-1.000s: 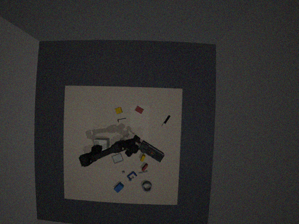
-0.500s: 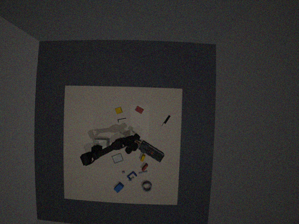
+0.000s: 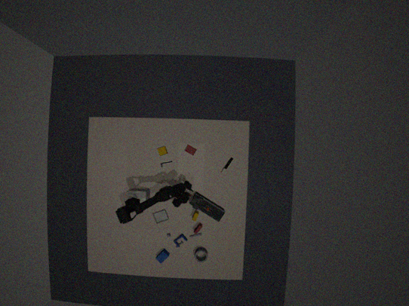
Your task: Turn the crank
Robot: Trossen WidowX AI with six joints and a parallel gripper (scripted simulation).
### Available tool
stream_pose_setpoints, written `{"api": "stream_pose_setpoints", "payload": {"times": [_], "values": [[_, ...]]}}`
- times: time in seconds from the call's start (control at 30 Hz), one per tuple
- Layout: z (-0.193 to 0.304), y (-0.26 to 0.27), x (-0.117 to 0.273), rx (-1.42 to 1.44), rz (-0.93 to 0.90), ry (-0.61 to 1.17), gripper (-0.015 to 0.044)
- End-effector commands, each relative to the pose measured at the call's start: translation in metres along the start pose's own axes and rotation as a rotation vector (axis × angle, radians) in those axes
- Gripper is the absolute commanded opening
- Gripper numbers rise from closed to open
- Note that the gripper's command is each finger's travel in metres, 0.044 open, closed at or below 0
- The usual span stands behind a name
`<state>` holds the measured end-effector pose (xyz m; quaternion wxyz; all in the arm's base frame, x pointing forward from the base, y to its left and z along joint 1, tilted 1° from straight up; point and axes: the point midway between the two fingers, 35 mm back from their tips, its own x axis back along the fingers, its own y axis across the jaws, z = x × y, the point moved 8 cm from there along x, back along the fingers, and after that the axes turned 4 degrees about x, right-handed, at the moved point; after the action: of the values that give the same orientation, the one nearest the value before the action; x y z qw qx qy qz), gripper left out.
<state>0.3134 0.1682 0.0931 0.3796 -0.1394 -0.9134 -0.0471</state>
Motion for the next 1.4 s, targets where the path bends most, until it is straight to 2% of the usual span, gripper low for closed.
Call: {"api": "stream_pose_setpoints", "payload": {"times": [0.0,1.13,1.37], "values": [[0.005,0.0,-0.005,-0.004,0.003,-0.004,0.044],[0.043,0.002,-0.042,-0.004,0.004,-0.003,0.044],[0.043,0.002,-0.042,-0.004,0.004,-0.003,0.0256]]}}
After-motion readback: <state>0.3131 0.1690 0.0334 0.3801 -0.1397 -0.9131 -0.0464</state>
